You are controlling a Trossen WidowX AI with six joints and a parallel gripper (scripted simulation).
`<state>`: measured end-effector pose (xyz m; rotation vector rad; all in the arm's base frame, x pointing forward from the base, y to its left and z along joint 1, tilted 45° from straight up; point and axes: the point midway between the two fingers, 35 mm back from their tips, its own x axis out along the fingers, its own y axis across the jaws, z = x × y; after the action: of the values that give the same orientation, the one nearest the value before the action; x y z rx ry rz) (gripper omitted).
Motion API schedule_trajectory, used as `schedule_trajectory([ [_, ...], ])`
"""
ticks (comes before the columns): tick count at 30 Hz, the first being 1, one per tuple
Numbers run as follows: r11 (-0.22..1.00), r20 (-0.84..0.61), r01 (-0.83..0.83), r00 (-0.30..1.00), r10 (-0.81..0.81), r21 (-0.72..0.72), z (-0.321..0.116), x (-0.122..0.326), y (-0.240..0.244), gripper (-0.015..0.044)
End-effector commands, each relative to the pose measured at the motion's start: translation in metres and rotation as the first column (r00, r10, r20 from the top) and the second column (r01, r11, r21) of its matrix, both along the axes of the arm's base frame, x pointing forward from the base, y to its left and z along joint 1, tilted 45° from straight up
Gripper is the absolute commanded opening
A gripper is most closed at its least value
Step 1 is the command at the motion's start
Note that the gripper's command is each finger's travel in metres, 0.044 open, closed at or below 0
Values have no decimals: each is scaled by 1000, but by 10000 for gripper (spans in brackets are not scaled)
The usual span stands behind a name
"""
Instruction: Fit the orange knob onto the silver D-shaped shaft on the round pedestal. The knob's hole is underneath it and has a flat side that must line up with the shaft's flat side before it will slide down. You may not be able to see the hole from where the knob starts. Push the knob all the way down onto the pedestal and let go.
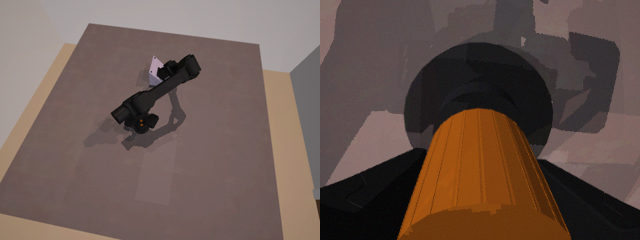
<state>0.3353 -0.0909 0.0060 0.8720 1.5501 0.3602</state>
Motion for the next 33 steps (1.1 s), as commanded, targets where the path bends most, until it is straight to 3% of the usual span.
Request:
schedule_trajectory([
  [1,997,92,-80,992,81,-16,3,4,-4,0],
  [33,994,120,-109,987,110,-21,2,-2,-2,0],
])
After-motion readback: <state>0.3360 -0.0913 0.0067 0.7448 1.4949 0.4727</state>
